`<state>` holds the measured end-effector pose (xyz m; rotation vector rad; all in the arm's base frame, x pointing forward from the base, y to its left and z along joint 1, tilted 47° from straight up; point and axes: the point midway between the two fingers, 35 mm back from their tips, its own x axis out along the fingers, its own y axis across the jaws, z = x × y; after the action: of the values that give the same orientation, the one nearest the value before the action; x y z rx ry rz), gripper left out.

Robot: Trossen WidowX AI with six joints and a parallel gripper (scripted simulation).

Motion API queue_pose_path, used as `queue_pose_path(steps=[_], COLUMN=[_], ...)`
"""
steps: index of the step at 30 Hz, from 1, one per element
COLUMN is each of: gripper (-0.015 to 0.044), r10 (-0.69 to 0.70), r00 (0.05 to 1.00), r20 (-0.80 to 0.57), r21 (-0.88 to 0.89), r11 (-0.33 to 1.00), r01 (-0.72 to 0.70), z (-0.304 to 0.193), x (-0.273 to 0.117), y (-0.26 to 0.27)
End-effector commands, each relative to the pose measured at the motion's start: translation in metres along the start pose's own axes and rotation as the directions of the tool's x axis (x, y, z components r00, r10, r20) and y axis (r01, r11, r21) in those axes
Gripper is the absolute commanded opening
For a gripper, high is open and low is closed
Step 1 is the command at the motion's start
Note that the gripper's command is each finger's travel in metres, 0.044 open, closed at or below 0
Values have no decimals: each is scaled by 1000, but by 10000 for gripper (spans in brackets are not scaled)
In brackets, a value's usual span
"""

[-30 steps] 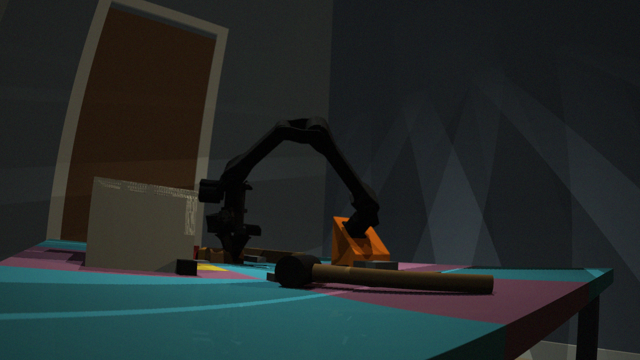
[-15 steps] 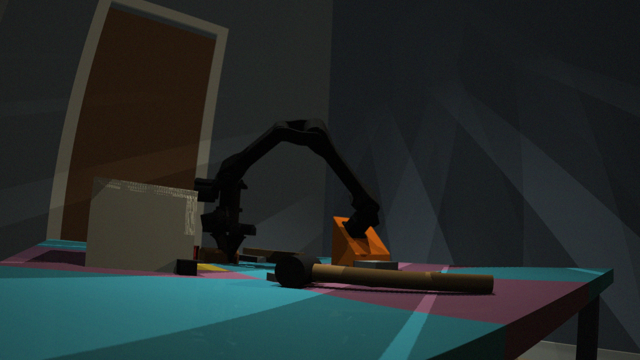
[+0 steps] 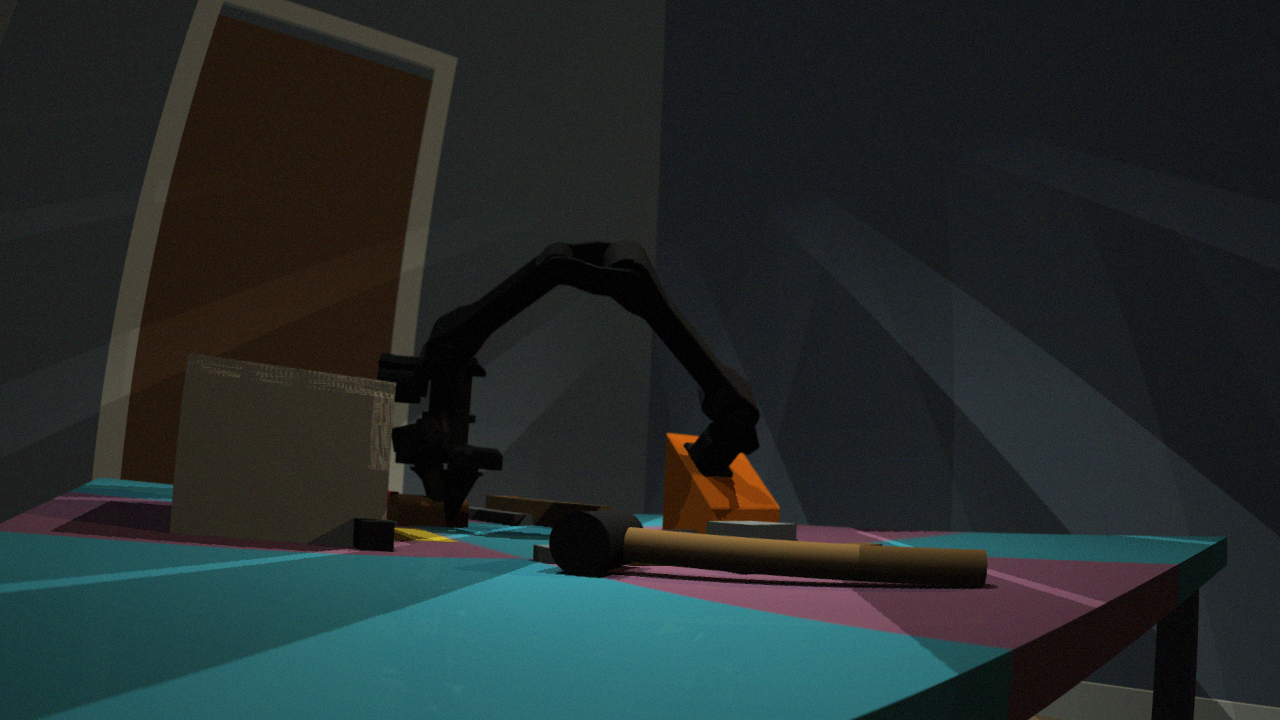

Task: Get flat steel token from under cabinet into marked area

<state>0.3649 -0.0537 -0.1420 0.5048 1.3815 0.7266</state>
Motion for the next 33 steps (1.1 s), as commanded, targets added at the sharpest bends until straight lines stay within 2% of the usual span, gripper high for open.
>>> queue_pose_path(steps=[1, 33], gripper=[0, 0], r10=[-1, -1], r00=[1000, 1000], r20=[3, 4], r21=[0, -1], r11=[1000, 1000], r01=[1, 1], z=[6, 37], x=[0, 0], y=[0, 0])
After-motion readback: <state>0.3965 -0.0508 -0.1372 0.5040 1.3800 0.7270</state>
